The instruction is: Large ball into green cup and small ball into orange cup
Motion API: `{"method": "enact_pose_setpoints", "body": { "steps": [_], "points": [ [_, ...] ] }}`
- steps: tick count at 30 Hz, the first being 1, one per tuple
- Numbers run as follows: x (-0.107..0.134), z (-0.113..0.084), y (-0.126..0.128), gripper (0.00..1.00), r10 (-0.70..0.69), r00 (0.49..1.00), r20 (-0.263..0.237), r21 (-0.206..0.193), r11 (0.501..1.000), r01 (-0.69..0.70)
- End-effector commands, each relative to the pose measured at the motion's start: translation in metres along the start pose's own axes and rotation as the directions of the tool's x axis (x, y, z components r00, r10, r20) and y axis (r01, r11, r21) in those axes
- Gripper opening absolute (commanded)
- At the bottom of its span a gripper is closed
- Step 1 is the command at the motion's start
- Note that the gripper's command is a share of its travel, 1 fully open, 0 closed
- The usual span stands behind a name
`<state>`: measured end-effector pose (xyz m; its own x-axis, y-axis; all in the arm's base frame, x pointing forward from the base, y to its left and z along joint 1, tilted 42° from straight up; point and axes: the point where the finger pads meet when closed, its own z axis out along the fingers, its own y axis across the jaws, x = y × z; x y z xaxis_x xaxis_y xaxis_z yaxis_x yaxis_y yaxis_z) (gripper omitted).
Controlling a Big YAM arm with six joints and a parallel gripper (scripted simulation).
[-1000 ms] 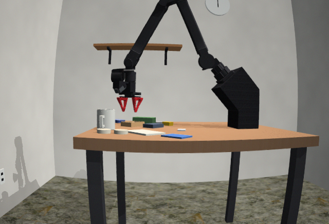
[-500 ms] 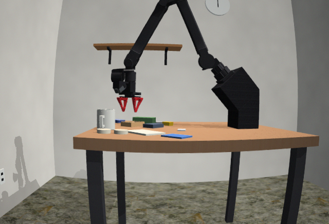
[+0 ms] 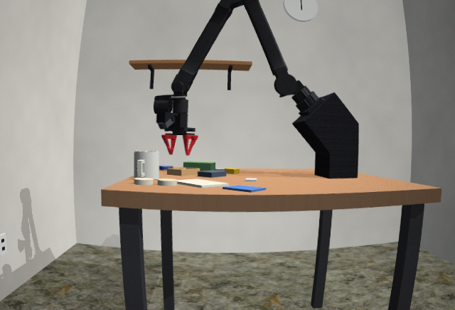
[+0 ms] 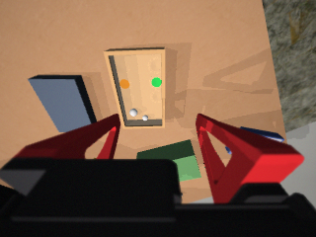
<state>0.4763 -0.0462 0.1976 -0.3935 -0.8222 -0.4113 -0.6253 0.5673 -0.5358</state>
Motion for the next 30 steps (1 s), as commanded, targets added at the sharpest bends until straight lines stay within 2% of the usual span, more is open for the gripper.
{"method": "enact_pose_setpoints", "body": {
  "steps": [1, 2, 9, 20, 25, 30],
  "points": [
    [-0.008, -0.013, 0.000, 0.84, -0.048, 0.999, 0.017, 0.025, 0.999, 0.048],
    [-0.010, -0.013, 0.000, 0.84, -0.056, 0.998, 0.023, 0.035, 0.998, 0.056],
    [-0.012, -0.012, 0.017, 0.84, -0.034, 0.999, 0.024, 0.033, 0.999, 0.033],
    [-0.012, -0.013, 0.015, 0.84, -0.036, 0.999, 0.025, 0.038, 0.999, 0.035],
    [-0.008, 0.004, 0.023, 0.84, -0.033, 0.999, 0.010, 0.005, 0.999, 0.033],
    [-0.008, 0.007, 0.022, 0.84, -0.033, 0.999, 0.011, 0.006, 0.999, 0.033]
  ]
}}
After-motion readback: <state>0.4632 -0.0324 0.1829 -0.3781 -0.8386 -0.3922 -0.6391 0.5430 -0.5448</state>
